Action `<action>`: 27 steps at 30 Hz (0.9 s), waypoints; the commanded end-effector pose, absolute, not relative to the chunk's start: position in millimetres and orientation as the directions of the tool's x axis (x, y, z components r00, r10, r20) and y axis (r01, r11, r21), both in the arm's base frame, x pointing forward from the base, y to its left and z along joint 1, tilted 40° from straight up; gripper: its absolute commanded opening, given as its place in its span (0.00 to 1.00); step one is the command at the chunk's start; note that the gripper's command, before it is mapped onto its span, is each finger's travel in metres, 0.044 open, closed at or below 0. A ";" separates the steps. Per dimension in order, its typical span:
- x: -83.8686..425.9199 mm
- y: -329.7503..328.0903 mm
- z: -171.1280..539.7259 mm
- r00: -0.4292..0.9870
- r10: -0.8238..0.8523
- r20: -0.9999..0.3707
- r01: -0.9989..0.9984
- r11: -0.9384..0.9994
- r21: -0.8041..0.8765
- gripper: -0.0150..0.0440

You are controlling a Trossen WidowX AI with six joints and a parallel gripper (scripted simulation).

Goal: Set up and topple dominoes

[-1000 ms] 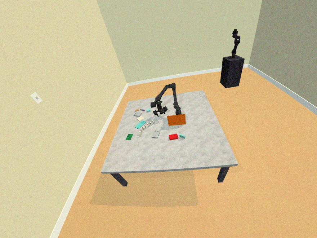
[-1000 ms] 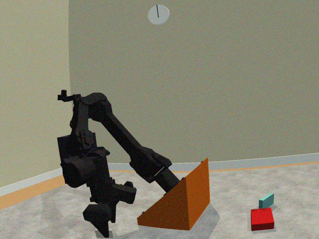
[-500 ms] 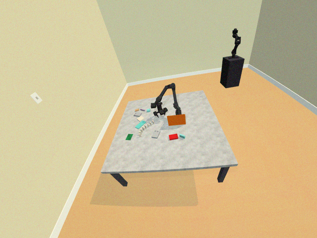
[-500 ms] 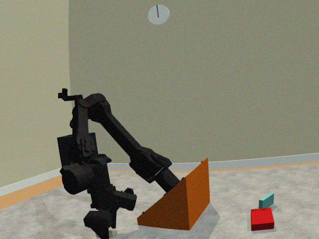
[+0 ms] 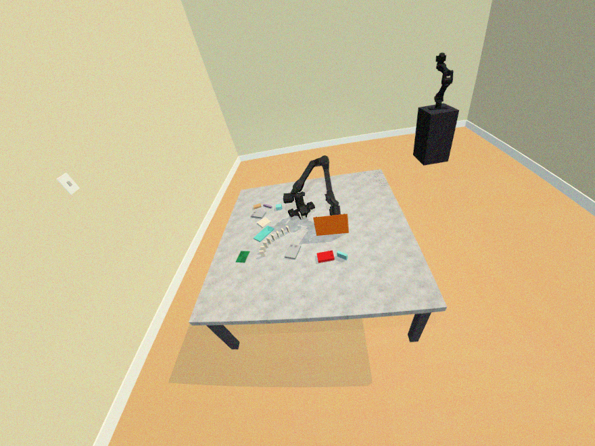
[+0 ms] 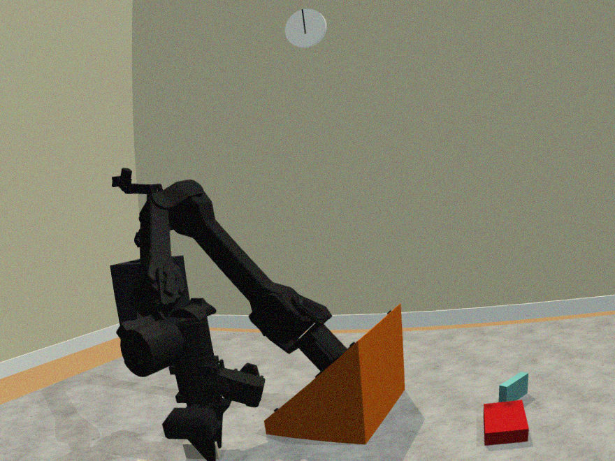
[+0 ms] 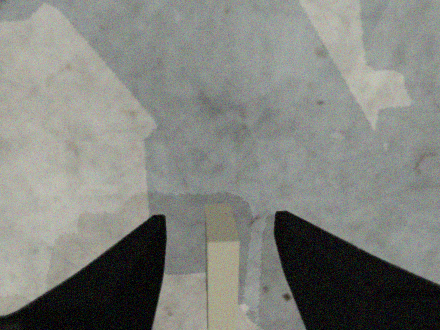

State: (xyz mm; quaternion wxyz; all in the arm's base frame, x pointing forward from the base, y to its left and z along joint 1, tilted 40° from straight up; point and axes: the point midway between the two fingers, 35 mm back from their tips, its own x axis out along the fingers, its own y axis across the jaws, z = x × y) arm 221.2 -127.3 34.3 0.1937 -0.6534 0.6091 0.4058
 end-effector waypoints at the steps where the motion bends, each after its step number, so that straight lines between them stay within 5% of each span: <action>1: 220.5 -128.0 34.2 -0.072 -0.644 -0.762 -0.952 -0.184 0.246 0.42; 4: 220.5 -128.0 34.2 -0.072 -0.644 -0.762 -0.952 -0.184 0.246 0.30; 13: 221.1 -123.5 39.8 -0.072 -0.643 -0.762 -0.952 -0.184 0.245 0.30; 27: 230.2 -31.7 155.2 -0.074 -0.638 -0.766 -0.951 -0.185 0.246 0.30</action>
